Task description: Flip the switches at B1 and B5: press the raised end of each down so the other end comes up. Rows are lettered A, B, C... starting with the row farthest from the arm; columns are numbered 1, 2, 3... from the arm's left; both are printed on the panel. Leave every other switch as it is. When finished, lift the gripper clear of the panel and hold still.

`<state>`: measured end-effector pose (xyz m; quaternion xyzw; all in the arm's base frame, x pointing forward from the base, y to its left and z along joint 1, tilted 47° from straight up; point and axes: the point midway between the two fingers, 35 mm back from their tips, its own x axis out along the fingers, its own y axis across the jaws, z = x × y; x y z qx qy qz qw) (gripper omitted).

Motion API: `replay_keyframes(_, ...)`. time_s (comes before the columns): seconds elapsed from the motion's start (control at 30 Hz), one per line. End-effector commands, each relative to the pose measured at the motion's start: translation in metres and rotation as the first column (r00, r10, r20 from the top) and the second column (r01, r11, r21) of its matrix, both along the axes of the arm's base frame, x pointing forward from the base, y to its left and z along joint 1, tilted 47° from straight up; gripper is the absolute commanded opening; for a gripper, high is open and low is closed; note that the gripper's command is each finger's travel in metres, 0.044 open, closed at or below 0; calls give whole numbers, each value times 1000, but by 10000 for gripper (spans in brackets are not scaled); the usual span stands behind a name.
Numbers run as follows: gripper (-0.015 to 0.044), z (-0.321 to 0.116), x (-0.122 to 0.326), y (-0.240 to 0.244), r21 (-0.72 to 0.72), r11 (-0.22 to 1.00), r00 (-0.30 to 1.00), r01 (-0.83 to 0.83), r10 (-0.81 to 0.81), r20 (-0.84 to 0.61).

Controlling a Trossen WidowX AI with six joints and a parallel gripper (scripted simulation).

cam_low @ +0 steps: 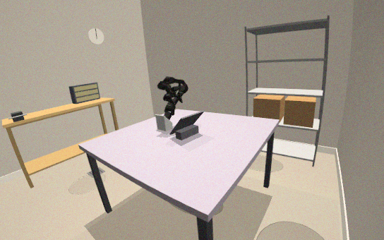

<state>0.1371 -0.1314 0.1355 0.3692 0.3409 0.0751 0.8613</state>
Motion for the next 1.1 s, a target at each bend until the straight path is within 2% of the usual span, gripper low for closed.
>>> replay_keyframes(0.0,374,-1,1,0,0,1000,1000,0,0,-3)
replay_keyframes(0.23,190,-16,48,23,-2,1000,998,2,-2,-65)
replay_keyframes(0.47,6,-10,92,63,53,999,1000,-9,10,-24)
replay_keyframes(0.8,0,-10,94,65,55,998,1000,-10,12,-23)
replay_keyframes(1.07,0,-27,120,79,59,998,999,-28,30,-37)
